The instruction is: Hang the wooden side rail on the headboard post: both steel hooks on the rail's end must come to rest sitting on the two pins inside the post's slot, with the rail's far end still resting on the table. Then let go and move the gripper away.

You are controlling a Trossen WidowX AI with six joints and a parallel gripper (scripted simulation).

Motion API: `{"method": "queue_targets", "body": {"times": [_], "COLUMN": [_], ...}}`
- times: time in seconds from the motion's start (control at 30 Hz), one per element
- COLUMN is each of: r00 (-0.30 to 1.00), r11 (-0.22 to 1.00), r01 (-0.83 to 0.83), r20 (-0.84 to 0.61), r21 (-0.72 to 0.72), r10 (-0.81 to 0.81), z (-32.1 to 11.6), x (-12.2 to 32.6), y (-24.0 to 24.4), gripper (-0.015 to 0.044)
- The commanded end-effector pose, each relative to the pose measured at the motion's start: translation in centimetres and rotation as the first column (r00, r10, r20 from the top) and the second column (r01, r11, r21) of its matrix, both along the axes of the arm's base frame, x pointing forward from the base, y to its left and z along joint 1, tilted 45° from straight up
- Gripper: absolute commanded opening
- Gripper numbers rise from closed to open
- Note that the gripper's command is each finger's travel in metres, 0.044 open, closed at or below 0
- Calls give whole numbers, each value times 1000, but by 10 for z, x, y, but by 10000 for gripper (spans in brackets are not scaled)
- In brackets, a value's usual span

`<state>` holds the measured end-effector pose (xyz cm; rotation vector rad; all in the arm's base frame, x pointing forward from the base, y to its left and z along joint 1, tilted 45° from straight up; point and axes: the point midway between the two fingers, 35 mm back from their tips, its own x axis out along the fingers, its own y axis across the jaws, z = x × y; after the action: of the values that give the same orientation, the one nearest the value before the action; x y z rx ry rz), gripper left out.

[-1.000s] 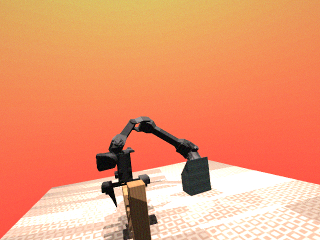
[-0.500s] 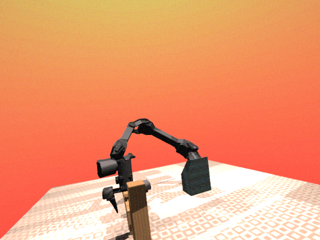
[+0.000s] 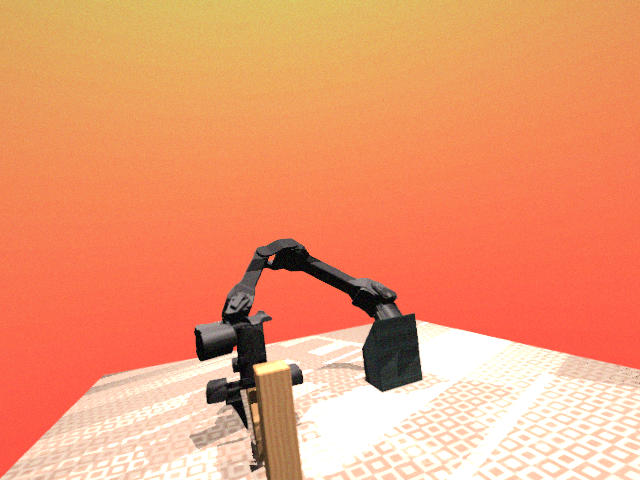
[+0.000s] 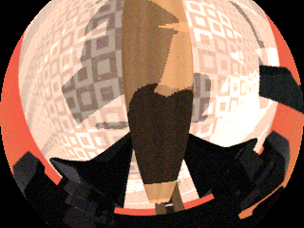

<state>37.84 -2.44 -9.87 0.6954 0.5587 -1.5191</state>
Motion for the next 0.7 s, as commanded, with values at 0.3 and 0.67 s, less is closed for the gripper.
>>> {"method": "queue_targets", "body": {"times": [0.3, 0.67], "r00": [1000, 1000], "r11": [1000, 1000], "r01": [-4, -4], "r20": [-2, -2], "r21": [-4, -4], "r10": [4, 4], "z": [0, 0], "x": [0, -2], "y": [-1, 0], "gripper": [13, 0]}}
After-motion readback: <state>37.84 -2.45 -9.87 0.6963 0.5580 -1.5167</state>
